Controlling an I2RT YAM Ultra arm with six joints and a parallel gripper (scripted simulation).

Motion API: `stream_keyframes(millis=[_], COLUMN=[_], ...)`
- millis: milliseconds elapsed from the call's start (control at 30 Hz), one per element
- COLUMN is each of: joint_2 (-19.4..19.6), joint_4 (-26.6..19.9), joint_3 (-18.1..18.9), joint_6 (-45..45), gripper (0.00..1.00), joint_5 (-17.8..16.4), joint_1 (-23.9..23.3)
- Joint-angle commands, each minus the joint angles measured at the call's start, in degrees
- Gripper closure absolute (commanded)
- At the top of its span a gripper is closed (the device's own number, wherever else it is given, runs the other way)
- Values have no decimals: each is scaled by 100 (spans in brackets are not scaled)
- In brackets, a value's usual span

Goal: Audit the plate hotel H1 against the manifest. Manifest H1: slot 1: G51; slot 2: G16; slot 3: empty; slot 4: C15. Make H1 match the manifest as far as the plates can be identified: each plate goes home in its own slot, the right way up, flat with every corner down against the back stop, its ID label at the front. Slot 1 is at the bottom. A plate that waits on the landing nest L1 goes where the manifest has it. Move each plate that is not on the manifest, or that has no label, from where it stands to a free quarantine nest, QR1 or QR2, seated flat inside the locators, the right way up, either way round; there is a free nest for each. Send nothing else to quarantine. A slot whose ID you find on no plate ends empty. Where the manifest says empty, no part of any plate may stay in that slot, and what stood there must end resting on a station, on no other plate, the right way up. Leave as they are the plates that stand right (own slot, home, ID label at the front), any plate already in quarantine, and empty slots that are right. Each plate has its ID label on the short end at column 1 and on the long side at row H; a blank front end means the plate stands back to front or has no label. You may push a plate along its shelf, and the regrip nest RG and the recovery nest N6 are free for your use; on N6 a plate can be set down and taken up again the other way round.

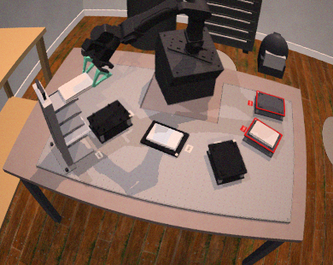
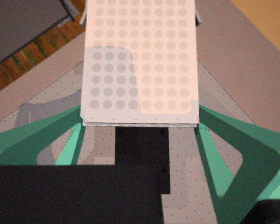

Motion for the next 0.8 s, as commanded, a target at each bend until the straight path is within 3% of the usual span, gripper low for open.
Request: stream_keyframes(millis=[0,767], joint_2=[-33,0], joint_4=[162,220], joint_3=[66,51], joint_6=[12,29], gripper=[14,14], joint_5=[43,60], joint_1=[-21,1])
